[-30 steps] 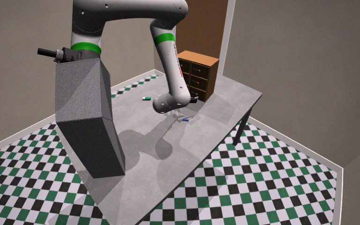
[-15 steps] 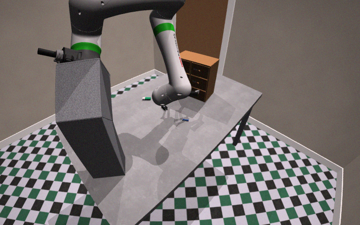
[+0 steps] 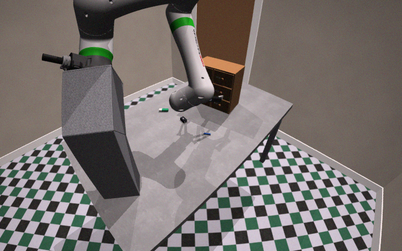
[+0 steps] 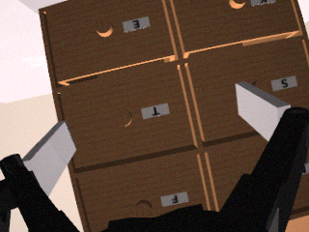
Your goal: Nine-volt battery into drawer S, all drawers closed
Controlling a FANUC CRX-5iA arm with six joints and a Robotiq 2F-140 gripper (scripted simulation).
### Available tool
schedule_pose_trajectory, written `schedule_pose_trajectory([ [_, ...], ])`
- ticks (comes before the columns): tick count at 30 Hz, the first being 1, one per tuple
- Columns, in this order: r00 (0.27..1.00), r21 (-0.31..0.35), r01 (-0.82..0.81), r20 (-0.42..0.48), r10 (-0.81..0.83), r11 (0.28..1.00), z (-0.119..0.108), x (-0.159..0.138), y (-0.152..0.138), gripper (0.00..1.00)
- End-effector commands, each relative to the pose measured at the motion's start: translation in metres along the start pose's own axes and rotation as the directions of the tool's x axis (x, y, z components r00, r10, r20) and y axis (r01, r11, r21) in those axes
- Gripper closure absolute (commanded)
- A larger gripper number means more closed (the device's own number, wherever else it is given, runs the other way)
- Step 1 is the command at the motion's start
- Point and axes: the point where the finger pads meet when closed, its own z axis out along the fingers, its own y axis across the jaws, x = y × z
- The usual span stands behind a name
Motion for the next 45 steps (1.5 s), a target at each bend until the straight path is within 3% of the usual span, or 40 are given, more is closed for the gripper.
schedule_pose_trajectory([
  [1, 1.0, 0.0, 0.0, 0.0, 0.0, 1.0, 0.0, -0.001, 0.0, 0.0],
  [12, 1.0, 0.0, 0.0, -0.021, 0.0, 1.0, -0.002, -0.002, 0.0, 0.0],
  [23, 0.991, 0.0, 0.0, -0.131, 0.0, 1.0, -0.014, -0.007, 0.0, 0.0],
  [32, 0.943, 0.0, 0.0, -0.333, 0.0, 1.0, -0.036, -0.017, 0.0, 0.0],
  [38, 0.867, 0.0, 0.0, -0.498, 0.0, 1.0, -0.056, -0.026, 0.0, 0.0],
  [40, 0.867, 0.0, 0.0, -0.498, 0.0, 1.0, -0.056, -0.026, 0.0, 0.0],
  [45, 0.79, -0.001, -0.001, -0.614, 0.0, 1.0, -0.071, -0.033, 0.0, 0.0],
])
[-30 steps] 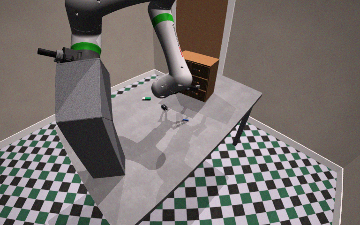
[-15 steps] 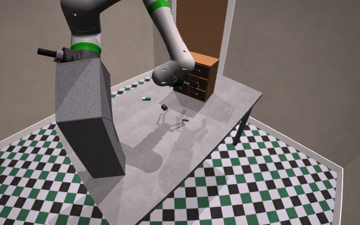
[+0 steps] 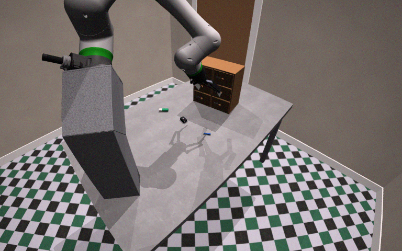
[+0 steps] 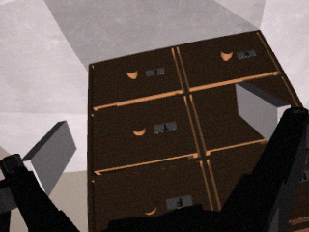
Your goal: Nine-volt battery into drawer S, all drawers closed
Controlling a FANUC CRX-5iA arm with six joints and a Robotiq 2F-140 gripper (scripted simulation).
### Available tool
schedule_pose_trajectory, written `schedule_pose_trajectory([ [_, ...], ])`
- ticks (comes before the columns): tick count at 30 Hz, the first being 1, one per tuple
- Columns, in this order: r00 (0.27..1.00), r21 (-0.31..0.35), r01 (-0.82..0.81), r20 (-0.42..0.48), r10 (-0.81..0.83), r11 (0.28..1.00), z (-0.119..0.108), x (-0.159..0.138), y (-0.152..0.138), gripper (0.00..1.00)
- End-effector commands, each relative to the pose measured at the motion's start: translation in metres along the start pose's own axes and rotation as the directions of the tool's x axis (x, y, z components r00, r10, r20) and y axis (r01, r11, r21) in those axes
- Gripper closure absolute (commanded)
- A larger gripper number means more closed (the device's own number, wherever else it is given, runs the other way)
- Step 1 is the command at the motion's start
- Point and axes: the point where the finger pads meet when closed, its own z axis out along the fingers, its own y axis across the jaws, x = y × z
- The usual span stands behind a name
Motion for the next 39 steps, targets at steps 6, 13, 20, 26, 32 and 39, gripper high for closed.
schedule_pose_trajectory([
  [6, 0.96, -0.02, -0.013, -0.279, 0.007, 1.0, -0.026, 0.003, 0.004, 0.0],
  [13, 0.92, -0.02, -0.013, -0.391, 0.004, 1.0, -0.04, 0.004, 0.004, 0.0],
  [20, 0.852, -0.02, -0.013, -0.523, 0.001, 1.0, -0.057, 0.006, 0.004, 0.0],
  [26, 0.802, -0.02, -0.013, -0.598, -0.002, 1.0, -0.068, 0.007, 0.003, 0.0],
  [32, 0.78, -0.02, -0.013, -0.625, -0.002, 1.0, -0.072, 0.007, 0.003, 0.0],
  [39, 0.77, -0.02, -0.013, -0.638, -0.003, 1.0, -0.074, 0.007, 0.003, 0.0],
])
